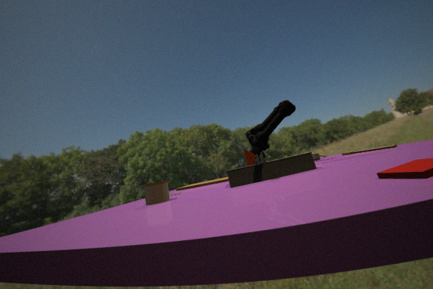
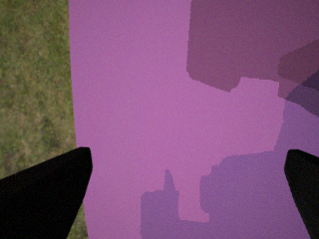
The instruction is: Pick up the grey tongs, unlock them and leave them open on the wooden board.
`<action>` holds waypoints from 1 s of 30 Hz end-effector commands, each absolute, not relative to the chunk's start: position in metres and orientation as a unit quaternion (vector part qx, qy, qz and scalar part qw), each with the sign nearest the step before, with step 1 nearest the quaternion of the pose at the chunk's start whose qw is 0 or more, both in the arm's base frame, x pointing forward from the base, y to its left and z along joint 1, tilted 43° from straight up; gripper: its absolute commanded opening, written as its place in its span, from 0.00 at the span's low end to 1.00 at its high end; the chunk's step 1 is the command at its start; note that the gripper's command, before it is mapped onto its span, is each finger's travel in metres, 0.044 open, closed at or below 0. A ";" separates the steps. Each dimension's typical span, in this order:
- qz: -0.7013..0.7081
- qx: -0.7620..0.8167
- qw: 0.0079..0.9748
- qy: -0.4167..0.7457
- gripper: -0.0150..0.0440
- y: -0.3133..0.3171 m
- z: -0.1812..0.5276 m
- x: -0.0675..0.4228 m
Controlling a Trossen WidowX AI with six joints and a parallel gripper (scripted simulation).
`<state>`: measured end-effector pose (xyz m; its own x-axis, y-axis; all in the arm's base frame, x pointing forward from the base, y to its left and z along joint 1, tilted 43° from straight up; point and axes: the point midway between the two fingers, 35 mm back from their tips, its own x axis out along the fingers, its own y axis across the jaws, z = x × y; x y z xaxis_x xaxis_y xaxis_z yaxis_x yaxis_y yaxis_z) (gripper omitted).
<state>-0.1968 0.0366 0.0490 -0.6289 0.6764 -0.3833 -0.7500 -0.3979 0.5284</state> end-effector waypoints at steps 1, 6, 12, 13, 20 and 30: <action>0.835 -0.058 0.424 0.345 0.98 0.034 0.049 -0.198; 0.846 -0.120 0.376 0.359 1.00 0.000 0.041 -0.206; 0.847 -0.263 0.273 0.373 1.00 -0.090 0.026 -0.199; 0.844 -0.287 0.257 0.372 1.00 -0.104 0.024 -0.194; 0.810 -0.451 0.170 0.333 1.00 -0.195 0.008 -0.129; 0.760 -0.613 0.073 0.200 1.00 -0.250 -0.006 0.008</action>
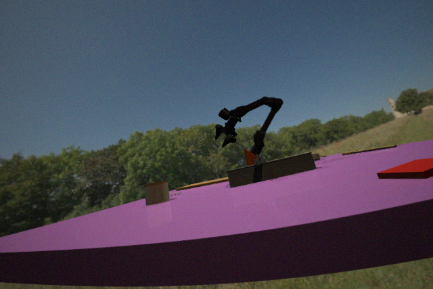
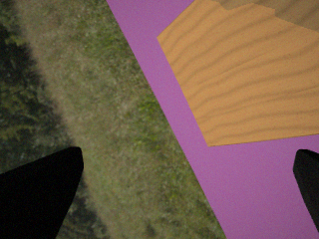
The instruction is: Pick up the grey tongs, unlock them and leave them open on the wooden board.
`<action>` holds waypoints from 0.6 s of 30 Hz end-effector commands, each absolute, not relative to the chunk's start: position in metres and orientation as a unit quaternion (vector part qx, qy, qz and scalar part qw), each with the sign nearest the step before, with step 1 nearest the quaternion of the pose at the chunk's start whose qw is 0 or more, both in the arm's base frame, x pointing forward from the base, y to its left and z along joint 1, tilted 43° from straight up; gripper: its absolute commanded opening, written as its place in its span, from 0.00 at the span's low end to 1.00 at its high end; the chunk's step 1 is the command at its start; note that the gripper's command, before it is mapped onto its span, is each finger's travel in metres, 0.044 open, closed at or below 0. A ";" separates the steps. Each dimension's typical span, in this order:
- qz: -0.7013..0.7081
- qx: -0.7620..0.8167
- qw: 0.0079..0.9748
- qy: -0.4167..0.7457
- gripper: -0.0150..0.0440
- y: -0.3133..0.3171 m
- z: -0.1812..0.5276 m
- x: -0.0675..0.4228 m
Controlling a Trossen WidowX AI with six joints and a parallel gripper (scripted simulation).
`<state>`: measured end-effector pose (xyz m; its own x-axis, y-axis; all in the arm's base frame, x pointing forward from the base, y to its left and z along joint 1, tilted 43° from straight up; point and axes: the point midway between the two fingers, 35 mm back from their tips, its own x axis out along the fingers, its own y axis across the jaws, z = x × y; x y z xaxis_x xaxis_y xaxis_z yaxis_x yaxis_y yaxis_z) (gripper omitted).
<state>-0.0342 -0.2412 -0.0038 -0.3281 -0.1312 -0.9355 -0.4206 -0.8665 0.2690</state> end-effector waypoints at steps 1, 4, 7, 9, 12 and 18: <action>0.753 -0.627 0.070 0.186 1.00 -0.251 -0.008 0.025; 0.731 -0.668 0.065 0.127 1.00 -0.245 -0.012 0.075; 0.717 -0.690 0.058 0.076 1.00 -0.235 -0.014 0.114; 0.704 -0.705 0.065 0.042 1.00 -0.225 -0.014 0.143; 0.687 -0.723 0.071 -0.011 1.00 -0.202 -0.013 0.188; 0.665 -0.727 0.118 -0.123 1.00 -0.137 -0.009 0.260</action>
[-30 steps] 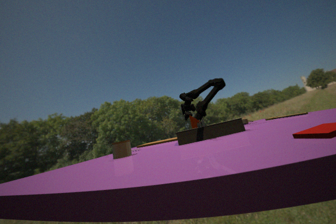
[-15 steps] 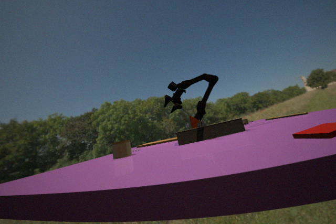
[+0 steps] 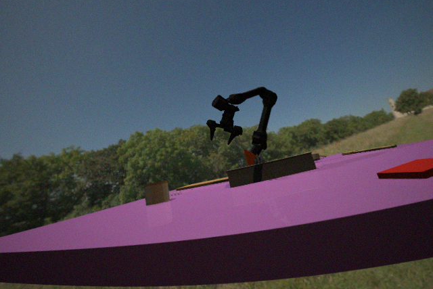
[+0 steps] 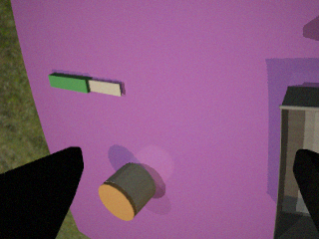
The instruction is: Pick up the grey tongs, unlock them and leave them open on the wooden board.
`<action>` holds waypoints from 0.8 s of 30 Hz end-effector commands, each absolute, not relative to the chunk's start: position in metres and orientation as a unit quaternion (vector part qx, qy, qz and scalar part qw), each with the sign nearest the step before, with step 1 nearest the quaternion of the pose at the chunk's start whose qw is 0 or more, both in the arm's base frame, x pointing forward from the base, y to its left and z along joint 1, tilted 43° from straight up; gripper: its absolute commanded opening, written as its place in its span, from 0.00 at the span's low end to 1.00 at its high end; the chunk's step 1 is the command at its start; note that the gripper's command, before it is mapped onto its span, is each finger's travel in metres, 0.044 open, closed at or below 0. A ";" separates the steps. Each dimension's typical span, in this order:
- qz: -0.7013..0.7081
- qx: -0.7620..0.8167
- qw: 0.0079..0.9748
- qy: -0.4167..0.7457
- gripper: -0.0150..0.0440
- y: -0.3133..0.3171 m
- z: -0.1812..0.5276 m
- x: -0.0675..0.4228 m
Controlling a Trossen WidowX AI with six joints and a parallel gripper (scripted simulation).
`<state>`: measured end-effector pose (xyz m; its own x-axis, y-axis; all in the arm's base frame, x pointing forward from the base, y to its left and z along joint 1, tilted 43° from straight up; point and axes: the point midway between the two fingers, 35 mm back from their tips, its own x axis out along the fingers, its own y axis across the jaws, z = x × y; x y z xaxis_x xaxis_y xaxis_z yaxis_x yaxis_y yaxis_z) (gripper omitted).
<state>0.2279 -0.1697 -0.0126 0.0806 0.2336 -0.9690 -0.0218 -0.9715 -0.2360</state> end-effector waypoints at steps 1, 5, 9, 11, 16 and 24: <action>0.663 -0.724 0.129 -0.141 1.00 -0.123 -0.008 0.271; 0.660 -0.698 0.179 -0.211 1.00 -0.063 0.000 0.308; 0.667 -0.656 0.228 -0.271 1.00 0.001 0.009 0.332; 0.669 -0.647 0.236 -0.280 1.00 0.012 0.010 0.335; 0.669 -0.647 0.236 -0.280 1.00 0.012 0.010 0.335; 0.669 -0.647 0.236 -0.280 1.00 0.006 0.005 0.343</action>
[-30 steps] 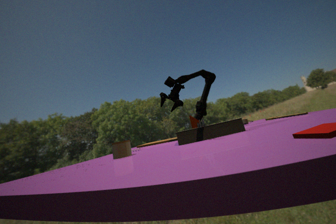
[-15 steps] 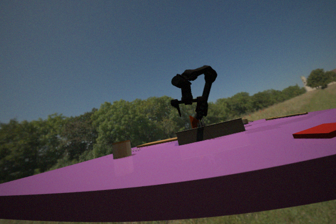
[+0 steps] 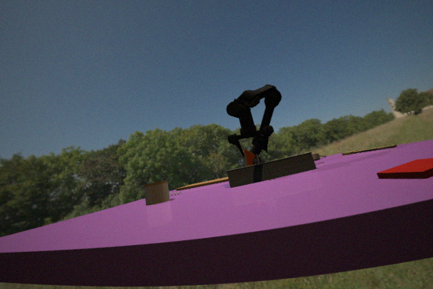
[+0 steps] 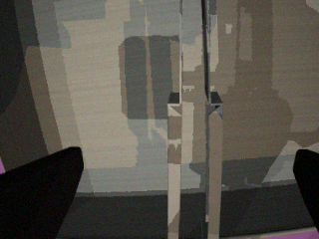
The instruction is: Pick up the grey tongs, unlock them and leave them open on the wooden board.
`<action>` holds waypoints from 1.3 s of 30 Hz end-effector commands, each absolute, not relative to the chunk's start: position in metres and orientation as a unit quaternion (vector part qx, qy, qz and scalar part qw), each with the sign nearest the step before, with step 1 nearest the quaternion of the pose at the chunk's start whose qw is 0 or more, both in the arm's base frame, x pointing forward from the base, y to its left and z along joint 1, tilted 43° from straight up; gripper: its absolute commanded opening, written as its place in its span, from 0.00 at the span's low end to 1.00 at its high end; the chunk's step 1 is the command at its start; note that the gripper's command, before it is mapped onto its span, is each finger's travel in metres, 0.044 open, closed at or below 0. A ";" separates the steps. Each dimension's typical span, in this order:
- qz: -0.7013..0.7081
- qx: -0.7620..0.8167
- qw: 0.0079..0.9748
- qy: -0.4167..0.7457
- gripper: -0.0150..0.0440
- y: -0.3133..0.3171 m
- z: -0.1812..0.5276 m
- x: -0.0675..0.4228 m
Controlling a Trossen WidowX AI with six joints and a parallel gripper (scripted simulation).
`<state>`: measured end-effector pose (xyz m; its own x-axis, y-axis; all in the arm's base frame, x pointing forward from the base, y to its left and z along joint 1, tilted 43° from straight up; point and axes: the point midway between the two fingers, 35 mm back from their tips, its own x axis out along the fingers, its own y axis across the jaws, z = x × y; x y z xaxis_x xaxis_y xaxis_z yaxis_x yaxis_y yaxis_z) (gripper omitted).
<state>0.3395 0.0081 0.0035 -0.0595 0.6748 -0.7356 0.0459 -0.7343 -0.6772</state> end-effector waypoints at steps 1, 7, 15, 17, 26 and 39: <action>0.669 -0.647 0.236 -0.280 1.00 0.006 0.005 0.343; 0.669 -0.647 0.236 -0.280 1.00 0.009 0.002 0.343; 0.669 -0.647 0.236 -0.280 1.00 0.017 -0.008 0.343; 0.669 -0.647 0.236 -0.280 1.00 0.020 -0.011 0.343; 0.669 -0.647 0.236 -0.280 1.00 0.030 -0.022 0.343; 0.669 -0.647 0.236 -0.280 1.00 0.044 -0.037 0.341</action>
<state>0.3428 0.0405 -0.0333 -0.0492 0.6749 -0.7363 0.0528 -0.7344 -0.6767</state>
